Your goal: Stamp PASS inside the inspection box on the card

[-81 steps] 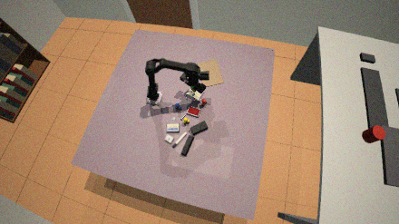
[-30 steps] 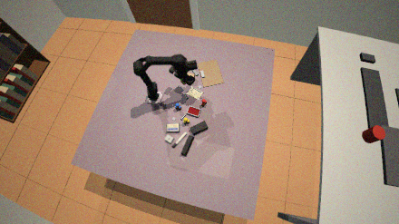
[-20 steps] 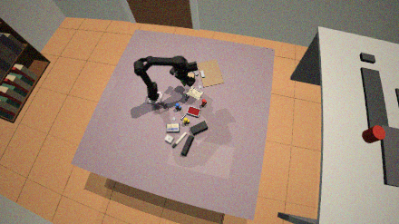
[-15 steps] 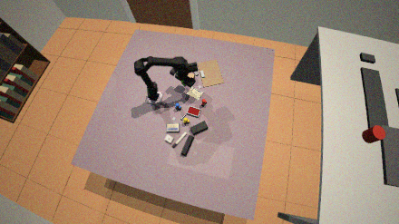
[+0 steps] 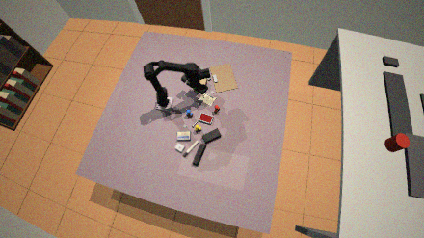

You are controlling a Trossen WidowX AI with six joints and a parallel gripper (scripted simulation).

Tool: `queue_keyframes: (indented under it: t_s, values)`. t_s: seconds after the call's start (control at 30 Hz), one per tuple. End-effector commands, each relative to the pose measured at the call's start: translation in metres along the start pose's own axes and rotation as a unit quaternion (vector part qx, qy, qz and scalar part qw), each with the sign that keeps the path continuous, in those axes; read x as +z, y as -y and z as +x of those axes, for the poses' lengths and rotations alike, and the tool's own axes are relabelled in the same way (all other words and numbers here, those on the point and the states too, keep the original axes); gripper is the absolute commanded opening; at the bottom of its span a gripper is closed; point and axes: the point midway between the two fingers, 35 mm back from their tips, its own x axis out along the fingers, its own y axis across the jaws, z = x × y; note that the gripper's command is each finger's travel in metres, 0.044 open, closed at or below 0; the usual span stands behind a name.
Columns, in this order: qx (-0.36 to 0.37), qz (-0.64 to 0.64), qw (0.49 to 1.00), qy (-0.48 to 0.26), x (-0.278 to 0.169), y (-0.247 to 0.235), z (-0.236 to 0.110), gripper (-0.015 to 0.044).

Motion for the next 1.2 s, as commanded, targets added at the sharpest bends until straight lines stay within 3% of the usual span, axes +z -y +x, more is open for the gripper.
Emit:
queue_keyframes:
  t_s: [0.0, 0.17, 0.5, 0.63, 0.93, 1.17]
  values:
    - [0.004, 0.003, 1.000, -0.002, -0.001, -0.001, 0.008, 0.0000]
    - [0.004, 0.003, 1.000, -0.002, -0.002, -0.001, 0.012, 0.0000]
    - [0.001, 0.000, 1.000, -0.001, -0.001, 0.000, 0.009, 0.0257]
    - [0.001, 0.000, 1.000, -0.001, 0.000, 0.000, 0.000, 0.0257]
    - [0.003, 0.002, 1.000, -0.002, 0.001, -0.015, -0.105, 0.0257]
    - [0.003, 0.003, 1.000, -0.002, 0.001, -0.016, -0.107, 0.0257]
